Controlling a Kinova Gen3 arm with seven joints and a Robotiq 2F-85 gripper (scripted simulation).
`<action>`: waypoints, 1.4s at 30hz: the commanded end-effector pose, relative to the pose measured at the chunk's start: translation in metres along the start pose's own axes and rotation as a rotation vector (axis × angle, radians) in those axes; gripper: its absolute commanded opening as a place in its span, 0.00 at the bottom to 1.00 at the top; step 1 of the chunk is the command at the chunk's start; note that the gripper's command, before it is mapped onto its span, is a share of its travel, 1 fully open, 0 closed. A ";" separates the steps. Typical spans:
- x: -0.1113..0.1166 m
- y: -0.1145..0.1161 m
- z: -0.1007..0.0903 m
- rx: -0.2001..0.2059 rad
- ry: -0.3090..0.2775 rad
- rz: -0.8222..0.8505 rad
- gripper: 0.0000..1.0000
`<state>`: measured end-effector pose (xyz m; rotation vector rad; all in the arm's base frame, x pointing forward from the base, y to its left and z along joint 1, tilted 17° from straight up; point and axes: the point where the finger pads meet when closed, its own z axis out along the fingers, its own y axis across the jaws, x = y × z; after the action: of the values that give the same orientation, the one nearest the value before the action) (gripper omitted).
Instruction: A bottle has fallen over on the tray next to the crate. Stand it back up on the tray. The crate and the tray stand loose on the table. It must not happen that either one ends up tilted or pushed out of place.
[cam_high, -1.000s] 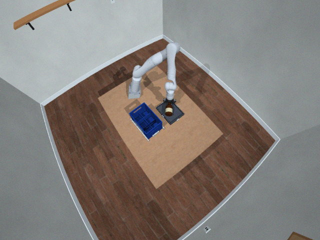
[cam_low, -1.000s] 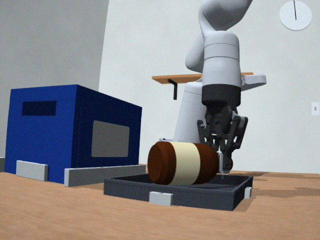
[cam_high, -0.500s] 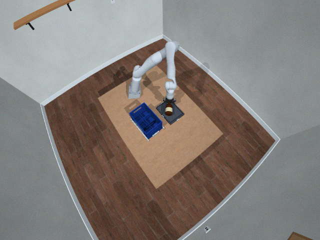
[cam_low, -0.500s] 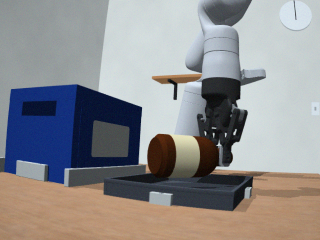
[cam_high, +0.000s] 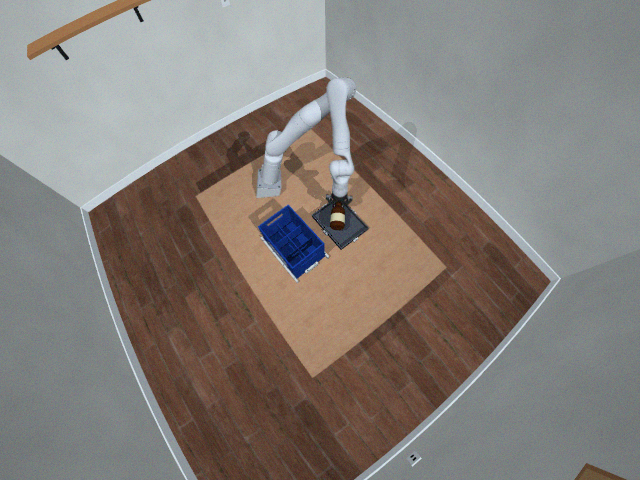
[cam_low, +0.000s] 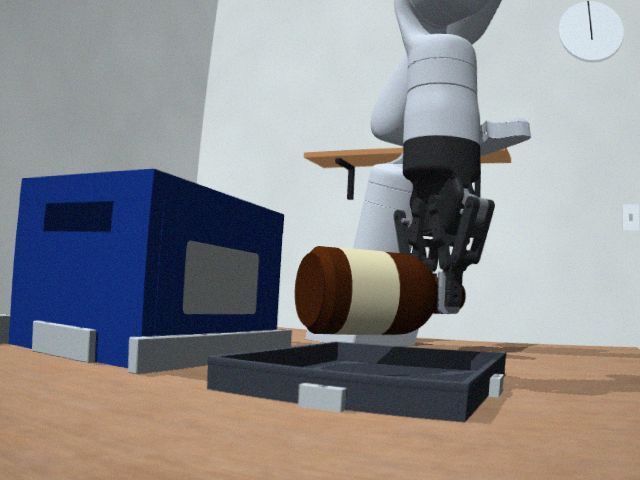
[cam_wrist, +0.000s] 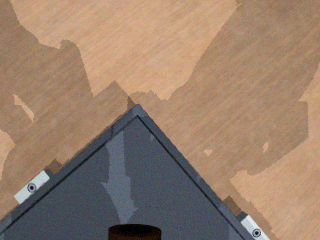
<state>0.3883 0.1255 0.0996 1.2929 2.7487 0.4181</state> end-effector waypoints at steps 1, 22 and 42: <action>0.002 0.004 -0.006 -0.010 0.000 -0.005 0.00; 0.002 0.004 -0.040 -0.010 0.000 -0.005 0.00; 0.002 0.003 -0.069 -0.010 0.000 -0.005 0.00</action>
<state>0.3767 0.1116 0.1624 1.2926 2.7469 0.4190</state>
